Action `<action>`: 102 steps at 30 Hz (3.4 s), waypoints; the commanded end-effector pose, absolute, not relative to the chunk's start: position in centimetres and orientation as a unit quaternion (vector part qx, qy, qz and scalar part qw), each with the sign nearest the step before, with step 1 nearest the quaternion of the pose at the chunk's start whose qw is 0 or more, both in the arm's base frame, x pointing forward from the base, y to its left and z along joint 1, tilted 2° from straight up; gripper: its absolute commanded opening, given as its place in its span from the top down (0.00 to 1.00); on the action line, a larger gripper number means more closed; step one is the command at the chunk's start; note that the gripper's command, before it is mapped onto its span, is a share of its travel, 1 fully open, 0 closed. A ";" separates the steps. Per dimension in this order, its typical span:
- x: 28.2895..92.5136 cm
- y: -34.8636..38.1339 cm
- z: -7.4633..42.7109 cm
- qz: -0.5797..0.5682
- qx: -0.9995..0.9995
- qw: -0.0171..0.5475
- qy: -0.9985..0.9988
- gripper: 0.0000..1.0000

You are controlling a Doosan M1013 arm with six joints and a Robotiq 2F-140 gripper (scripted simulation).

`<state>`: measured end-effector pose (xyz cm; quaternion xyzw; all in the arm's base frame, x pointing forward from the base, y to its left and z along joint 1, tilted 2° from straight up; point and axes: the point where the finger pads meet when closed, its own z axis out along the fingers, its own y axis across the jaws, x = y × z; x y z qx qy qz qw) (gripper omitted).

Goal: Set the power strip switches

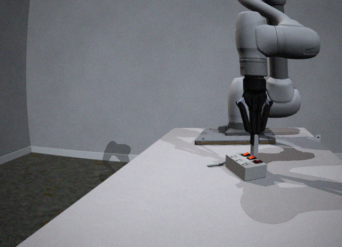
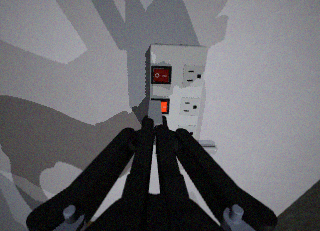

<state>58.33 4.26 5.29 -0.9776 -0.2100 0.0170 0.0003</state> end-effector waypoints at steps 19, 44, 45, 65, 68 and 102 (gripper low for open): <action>58.3 4.3 4.7 0.017 -0.978 0.000 -0.210 1.00; 58.3 4.3 4.3 0.017 -0.978 0.000 -0.210 1.00; 58.3 4.3 4.3 0.017 -0.978 0.000 -0.210 1.00; 58.4 4.3 7.2 0.017 -0.978 0.000 -0.210 1.00; 58.4 4.3 7.9 0.017 -0.978 0.000 -0.210 1.00; 58.5 4.3 9.6 0.017 -0.978 0.000 -0.210 0.00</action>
